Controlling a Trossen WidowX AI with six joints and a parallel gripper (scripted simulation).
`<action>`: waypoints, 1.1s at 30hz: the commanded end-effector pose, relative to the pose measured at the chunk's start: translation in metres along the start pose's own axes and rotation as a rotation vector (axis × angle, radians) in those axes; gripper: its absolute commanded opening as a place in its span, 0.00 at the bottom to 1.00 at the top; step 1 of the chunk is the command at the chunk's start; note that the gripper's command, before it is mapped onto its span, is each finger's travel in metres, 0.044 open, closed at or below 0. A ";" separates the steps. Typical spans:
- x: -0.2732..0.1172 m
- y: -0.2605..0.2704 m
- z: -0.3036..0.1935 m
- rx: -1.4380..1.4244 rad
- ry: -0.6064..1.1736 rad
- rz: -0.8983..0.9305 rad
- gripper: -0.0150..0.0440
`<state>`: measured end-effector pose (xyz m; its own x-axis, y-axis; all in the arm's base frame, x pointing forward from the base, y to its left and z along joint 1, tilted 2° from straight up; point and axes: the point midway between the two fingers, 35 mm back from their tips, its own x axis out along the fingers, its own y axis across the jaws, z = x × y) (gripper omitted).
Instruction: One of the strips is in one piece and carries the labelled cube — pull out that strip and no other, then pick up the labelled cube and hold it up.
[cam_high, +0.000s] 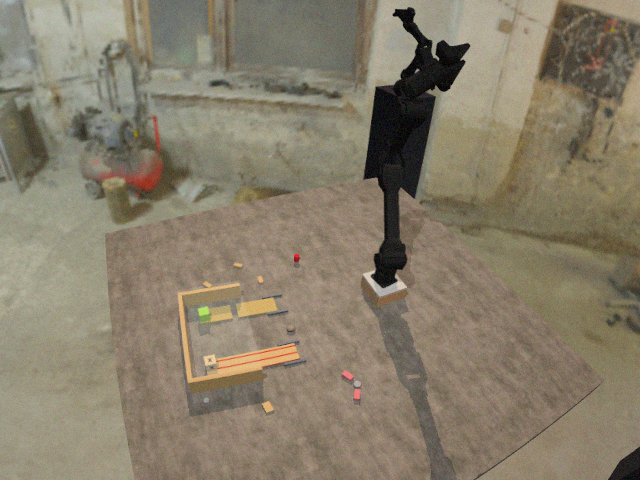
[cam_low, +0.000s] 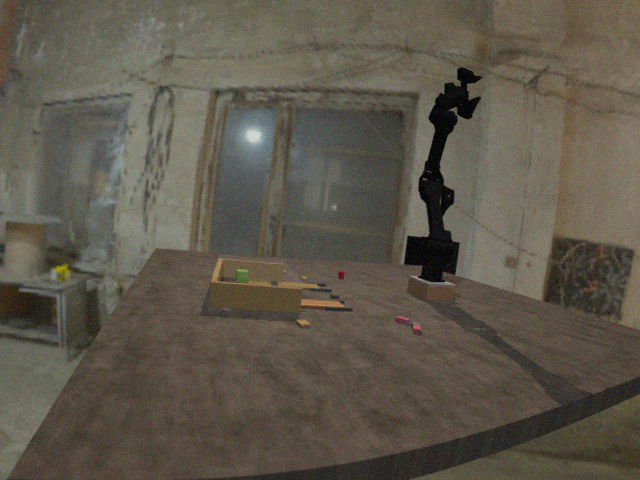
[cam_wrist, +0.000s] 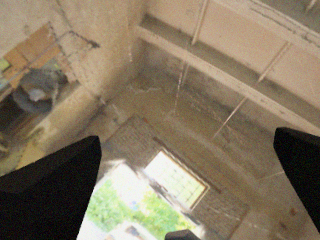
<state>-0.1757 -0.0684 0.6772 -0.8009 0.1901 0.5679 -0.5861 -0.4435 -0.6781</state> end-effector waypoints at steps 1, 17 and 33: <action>0.000 -0.002 -0.002 0.001 0.002 -0.007 0.93; -0.096 -0.167 -0.140 -0.026 0.264 -0.700 0.93; -0.338 -0.228 -0.210 -0.147 0.635 -1.473 0.93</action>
<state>0.1588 0.1557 0.5782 0.3962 0.7156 0.5753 -0.9090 0.3940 0.1361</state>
